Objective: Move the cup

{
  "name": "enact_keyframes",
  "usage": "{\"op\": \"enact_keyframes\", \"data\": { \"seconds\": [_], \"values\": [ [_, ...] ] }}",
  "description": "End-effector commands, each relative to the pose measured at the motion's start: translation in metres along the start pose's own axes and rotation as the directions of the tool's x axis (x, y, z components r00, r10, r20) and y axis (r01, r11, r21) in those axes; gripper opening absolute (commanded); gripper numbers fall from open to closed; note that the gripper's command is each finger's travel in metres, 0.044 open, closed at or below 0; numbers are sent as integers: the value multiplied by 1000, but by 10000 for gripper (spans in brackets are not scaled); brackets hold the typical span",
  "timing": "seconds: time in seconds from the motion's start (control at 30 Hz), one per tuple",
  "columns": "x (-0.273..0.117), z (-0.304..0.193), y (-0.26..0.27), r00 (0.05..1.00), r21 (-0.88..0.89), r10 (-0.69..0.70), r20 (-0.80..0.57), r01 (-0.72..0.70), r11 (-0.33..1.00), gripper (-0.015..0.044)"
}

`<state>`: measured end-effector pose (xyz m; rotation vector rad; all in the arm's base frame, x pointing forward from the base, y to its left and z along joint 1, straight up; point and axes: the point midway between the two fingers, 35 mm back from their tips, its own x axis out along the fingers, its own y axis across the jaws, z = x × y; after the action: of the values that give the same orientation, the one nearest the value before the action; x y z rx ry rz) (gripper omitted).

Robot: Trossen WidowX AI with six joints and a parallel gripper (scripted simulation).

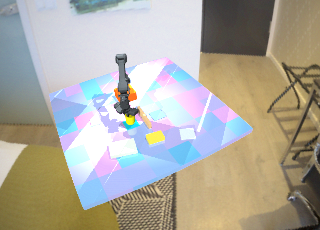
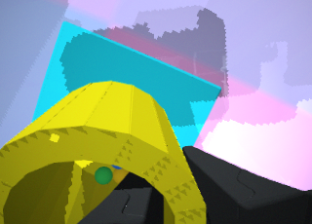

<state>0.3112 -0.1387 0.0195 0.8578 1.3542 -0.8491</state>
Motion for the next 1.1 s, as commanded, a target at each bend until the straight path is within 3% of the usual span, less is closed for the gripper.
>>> {"op": "enact_keyframes", "data": {
  "seconds": [0.0,0.57,0.77,1.07],
  "values": [
    [9,-2,-1,1000,-3,-3,-8,3,1000,0],
    [7,-1,-1,1000,0,-3,-3,3,1000,0],
    [7,-1,-1,1000,0,-3,-3,3,1000,147],
    [5,-1,-1,1000,0,-3,-4,3,1000,147]
  ]
}}
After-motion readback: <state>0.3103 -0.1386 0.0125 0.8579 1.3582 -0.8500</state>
